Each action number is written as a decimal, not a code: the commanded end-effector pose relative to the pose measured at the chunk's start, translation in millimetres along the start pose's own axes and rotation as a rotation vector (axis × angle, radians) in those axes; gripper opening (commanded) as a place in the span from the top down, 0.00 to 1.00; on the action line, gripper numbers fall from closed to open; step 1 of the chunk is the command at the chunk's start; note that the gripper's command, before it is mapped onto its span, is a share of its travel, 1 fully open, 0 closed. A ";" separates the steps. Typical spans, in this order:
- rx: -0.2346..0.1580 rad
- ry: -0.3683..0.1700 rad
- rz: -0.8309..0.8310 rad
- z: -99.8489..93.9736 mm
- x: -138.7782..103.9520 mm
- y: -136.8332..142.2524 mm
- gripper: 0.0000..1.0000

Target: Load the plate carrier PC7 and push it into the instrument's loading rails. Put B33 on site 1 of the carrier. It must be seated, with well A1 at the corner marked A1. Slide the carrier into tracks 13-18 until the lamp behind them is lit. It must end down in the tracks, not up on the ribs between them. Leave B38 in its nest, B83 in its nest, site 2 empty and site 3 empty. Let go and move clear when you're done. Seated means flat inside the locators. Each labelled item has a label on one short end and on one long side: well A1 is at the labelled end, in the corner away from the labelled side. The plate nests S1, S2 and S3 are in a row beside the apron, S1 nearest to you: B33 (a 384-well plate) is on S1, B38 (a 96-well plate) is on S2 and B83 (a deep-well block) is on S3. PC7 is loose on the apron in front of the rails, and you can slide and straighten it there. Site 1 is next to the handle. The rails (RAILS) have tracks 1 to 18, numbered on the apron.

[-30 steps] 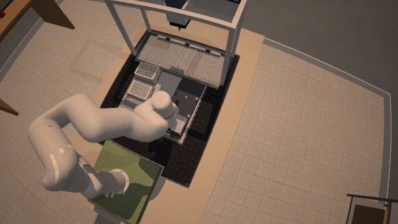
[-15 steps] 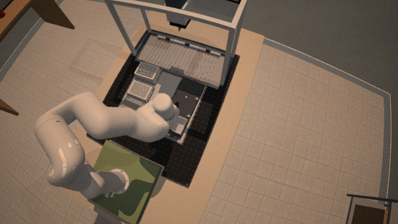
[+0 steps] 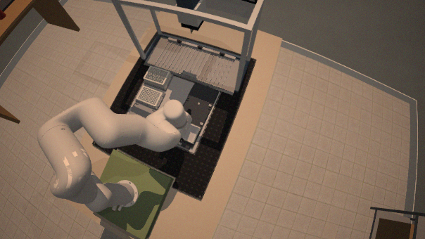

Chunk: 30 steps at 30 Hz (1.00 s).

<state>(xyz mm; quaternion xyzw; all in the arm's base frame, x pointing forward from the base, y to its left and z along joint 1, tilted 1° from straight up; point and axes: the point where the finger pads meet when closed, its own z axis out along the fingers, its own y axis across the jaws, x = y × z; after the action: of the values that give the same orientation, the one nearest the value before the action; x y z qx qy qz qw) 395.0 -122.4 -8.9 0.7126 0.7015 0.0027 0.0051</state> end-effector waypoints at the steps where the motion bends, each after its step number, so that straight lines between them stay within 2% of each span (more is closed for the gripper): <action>1: -0.003 -0.001 0.000 -1.0 -0.4 1.3 1.00; 30: -0.003 -0.001 0.000 9.0 -0.4 1.3 1.00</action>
<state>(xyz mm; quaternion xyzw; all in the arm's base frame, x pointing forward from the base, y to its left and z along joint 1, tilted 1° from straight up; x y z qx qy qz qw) 395.1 -122.4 -18.9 0.7126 0.7015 0.0027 0.0051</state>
